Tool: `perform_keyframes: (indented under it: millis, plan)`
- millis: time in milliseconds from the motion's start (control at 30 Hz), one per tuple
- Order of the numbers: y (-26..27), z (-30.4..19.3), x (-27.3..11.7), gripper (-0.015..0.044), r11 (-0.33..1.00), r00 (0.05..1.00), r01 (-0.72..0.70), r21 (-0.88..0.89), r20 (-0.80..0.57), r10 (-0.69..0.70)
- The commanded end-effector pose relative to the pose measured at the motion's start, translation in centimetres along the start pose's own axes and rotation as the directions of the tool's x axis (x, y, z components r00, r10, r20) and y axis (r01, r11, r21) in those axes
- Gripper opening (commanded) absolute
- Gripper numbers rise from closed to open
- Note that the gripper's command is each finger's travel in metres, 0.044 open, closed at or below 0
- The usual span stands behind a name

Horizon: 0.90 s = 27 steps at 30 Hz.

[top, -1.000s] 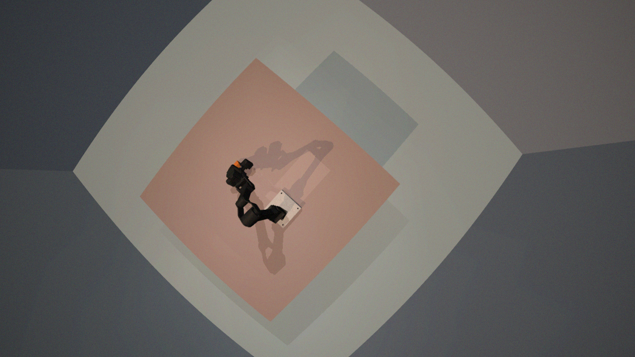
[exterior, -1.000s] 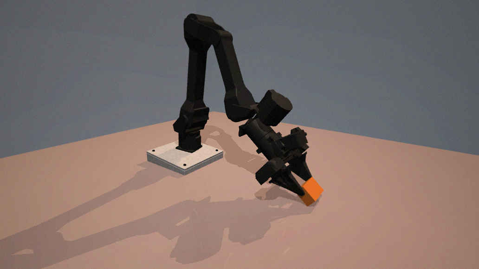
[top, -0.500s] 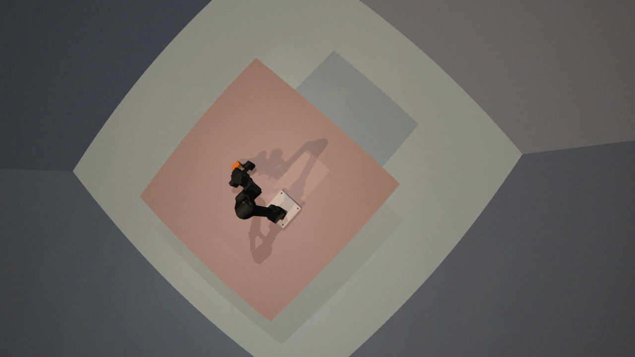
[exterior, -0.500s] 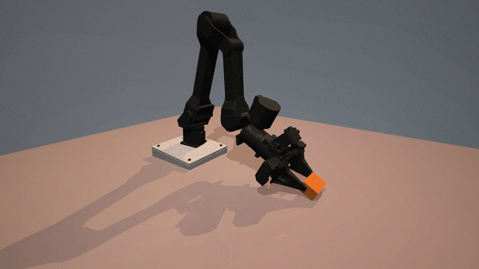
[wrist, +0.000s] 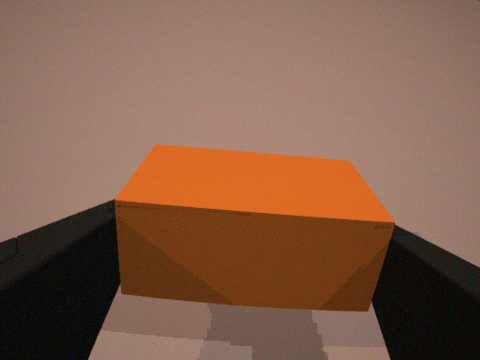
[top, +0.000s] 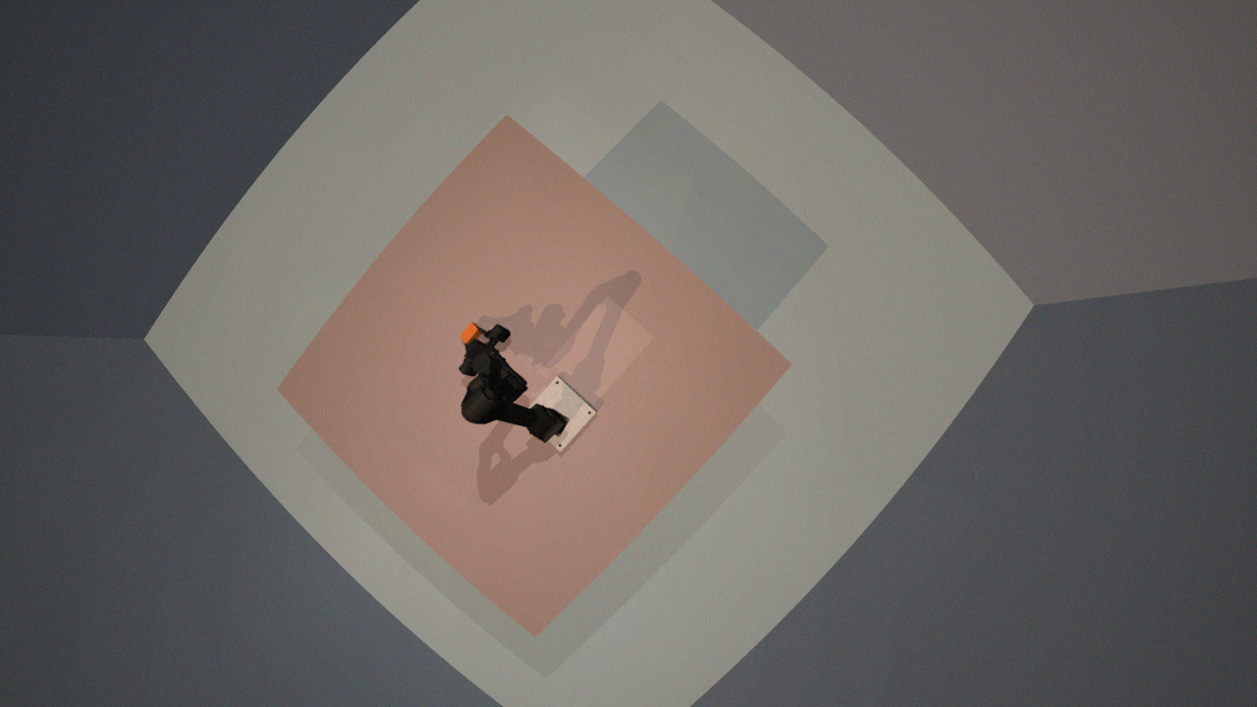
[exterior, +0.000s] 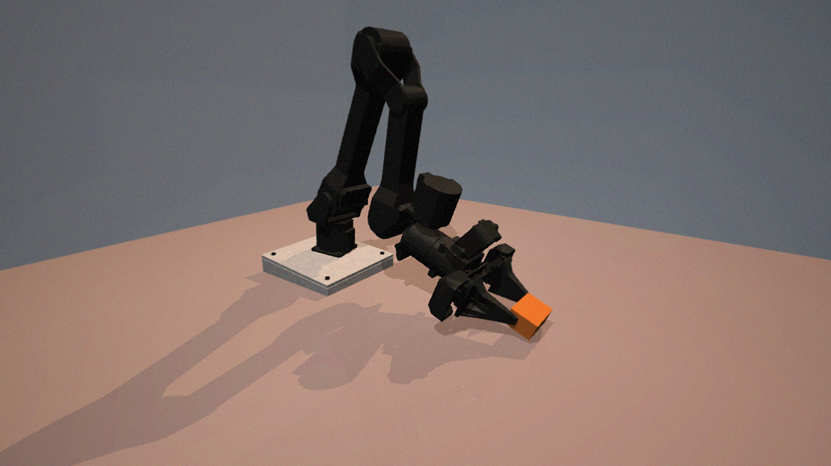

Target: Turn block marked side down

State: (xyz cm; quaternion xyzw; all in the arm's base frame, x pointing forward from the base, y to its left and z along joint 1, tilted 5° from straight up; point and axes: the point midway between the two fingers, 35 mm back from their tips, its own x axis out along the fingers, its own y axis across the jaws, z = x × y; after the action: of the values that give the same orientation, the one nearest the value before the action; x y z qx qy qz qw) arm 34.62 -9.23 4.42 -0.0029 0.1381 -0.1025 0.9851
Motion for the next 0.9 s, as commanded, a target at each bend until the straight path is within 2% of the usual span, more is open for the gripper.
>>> perform_keyframes:
  millis: [0, 333, 867]
  plan:
    - [0.06, -0.06, -0.13, 0.0, 1.0, 1.0, -0.004, 0.005, 0.003, 0.004]
    - [0.06, -0.06, -0.13, 0.0, 1.0, 1.0, -0.004, 0.005, 0.003, 0.004]
    - [0.06, -0.06, -0.13, 0.042, 1.0, 1.0, -0.004, 0.005, 0.003, 0.004]
